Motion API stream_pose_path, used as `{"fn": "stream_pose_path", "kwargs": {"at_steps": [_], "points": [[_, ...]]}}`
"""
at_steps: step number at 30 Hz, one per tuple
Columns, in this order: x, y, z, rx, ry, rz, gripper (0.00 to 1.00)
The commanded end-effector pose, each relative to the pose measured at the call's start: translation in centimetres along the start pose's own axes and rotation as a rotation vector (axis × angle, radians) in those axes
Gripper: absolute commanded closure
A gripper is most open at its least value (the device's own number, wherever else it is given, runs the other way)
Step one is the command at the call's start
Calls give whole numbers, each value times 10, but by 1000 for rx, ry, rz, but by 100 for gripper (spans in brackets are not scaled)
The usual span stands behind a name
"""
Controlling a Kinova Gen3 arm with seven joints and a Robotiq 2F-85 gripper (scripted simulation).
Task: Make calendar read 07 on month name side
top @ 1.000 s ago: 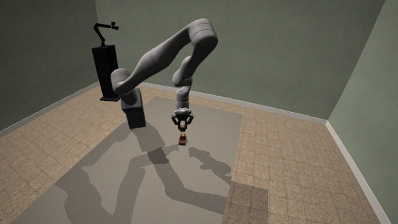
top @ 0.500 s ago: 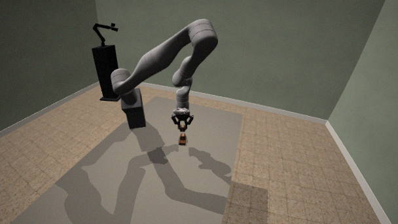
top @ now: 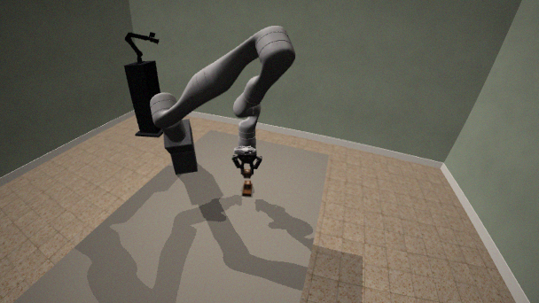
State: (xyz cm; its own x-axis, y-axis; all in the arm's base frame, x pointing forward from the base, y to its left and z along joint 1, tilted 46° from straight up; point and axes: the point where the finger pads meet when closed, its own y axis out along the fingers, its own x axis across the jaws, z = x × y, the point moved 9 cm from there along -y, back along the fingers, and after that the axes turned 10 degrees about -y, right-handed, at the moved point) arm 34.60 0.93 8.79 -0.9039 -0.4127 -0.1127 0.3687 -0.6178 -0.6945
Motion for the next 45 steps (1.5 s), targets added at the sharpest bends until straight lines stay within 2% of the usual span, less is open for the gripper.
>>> {"fn": "stream_pose_path", "kwargs": {"at_steps": [1, 25, 40, 45], "points": [[0, 0, 0, 0, 1, 1, 72], [0, 4, 0, 0, 1, 2, 72], [1, 47, -1, 0, 1, 2, 72], [1, 55, -1, 0, 1, 2, 72]]}}
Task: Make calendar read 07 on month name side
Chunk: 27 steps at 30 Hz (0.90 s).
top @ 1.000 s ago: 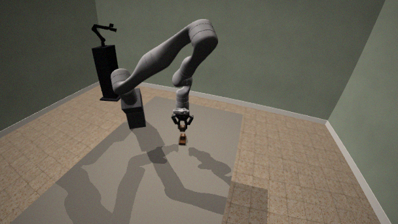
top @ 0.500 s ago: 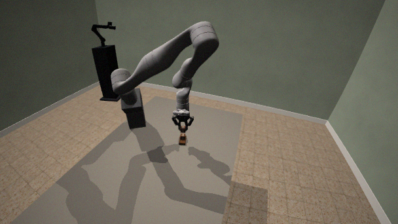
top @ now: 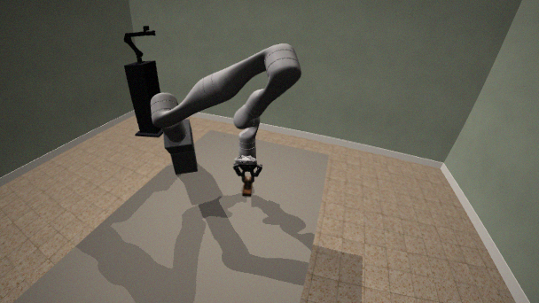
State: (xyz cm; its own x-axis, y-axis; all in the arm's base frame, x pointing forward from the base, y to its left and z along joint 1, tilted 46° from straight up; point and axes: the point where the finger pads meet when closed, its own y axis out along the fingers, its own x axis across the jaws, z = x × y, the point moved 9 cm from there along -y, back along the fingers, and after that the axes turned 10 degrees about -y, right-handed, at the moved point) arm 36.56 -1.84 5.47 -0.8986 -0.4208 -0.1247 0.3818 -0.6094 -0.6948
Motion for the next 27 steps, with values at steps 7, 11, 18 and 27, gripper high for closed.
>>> {"fn": "stream_pose_path", "kwargs": {"at_steps": [7, 11, 18, 27], "points": [[4, 17, 0, 3, -1, -13, 72], [4, 18, 0, 3, -1, -13, 72], [4, 18, 0, 3, -1, -13, 72], [4, 18, 0, 3, -1, -13, 72]]}}
